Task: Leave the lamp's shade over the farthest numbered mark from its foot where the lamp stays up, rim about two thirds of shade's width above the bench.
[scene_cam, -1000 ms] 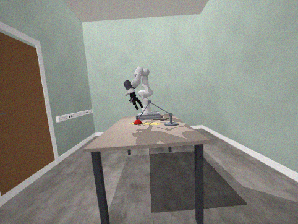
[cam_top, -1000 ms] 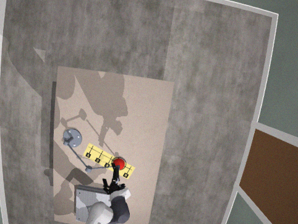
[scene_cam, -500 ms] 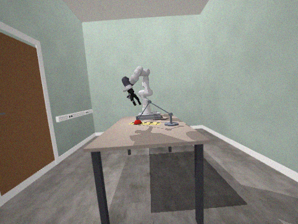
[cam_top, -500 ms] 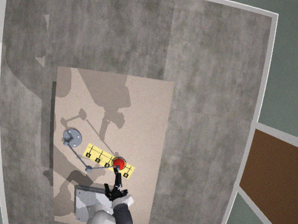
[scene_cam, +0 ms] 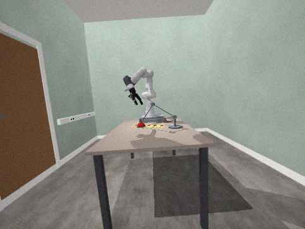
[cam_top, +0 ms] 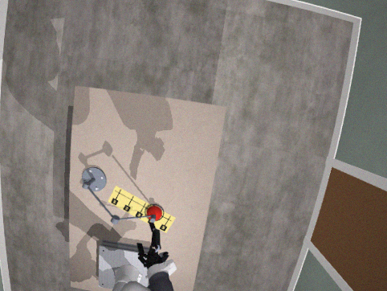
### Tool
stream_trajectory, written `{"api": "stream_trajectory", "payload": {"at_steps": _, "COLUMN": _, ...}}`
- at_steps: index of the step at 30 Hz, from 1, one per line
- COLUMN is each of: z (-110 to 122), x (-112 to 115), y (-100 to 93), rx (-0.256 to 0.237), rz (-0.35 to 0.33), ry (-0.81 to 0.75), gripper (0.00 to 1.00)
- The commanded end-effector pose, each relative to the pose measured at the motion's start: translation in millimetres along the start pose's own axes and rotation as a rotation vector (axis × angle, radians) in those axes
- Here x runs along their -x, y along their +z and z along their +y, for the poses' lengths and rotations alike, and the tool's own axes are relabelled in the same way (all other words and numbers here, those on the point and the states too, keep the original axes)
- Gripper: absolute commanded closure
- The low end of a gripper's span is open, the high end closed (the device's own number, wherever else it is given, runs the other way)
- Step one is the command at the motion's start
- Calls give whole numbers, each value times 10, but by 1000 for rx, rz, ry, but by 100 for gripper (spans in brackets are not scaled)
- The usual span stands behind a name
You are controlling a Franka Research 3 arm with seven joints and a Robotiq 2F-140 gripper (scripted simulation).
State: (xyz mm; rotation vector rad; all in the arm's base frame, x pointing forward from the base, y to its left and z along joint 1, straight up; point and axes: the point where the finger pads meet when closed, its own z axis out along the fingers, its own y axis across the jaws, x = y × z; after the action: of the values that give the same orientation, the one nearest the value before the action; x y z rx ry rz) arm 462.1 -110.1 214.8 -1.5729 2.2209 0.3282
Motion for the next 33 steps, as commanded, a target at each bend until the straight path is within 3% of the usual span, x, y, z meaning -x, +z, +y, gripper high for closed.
{"api": "stream_trajectory", "payload": {"at_steps": 1, "z": 19, "x": -1, "y": 12, "rx": 6, "rz": 0, "ry": 3, "gripper": 0}}
{"api": "stream_trajectory", "payload": {"at_steps": 33, "z": -2, "x": -9, "y": 16, "rx": -1, "rz": 2, "ry": 1, "gripper": 0}}
